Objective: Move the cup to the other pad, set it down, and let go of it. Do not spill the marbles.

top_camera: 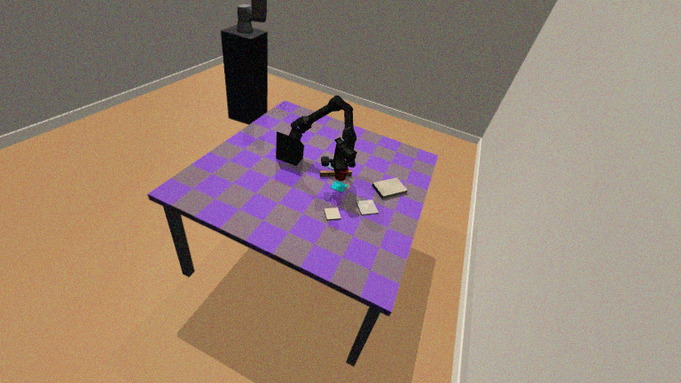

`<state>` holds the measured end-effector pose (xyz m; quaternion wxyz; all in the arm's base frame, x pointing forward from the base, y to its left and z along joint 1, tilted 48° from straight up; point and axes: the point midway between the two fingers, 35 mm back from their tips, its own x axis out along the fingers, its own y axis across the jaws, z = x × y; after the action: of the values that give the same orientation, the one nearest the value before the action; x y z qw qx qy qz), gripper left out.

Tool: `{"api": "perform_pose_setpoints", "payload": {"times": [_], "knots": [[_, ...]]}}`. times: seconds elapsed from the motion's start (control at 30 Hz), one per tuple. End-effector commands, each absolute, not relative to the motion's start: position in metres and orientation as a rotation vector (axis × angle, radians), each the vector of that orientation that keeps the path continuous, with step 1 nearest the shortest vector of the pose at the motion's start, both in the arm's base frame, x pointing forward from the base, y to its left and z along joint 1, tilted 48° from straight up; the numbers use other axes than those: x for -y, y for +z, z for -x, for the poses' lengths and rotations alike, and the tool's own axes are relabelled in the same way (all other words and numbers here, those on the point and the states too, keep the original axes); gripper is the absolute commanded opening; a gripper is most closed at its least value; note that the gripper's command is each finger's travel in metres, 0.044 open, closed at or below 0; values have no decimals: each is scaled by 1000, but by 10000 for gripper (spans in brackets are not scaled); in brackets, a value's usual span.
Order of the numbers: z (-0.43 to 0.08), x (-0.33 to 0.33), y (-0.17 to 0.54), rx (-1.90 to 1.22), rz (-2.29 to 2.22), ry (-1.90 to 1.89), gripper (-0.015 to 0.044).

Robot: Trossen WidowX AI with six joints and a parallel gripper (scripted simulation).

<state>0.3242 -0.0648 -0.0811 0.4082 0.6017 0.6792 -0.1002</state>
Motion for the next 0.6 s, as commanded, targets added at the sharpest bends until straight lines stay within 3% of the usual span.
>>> {"api": "perform_pose_setpoints", "payload": {"times": [0.0, 0.57], "knots": [[-325, 62, -86, -1714, -1513, -252, 0], [-328, 40, -108, -1714, -1514, -251, 0]]}}
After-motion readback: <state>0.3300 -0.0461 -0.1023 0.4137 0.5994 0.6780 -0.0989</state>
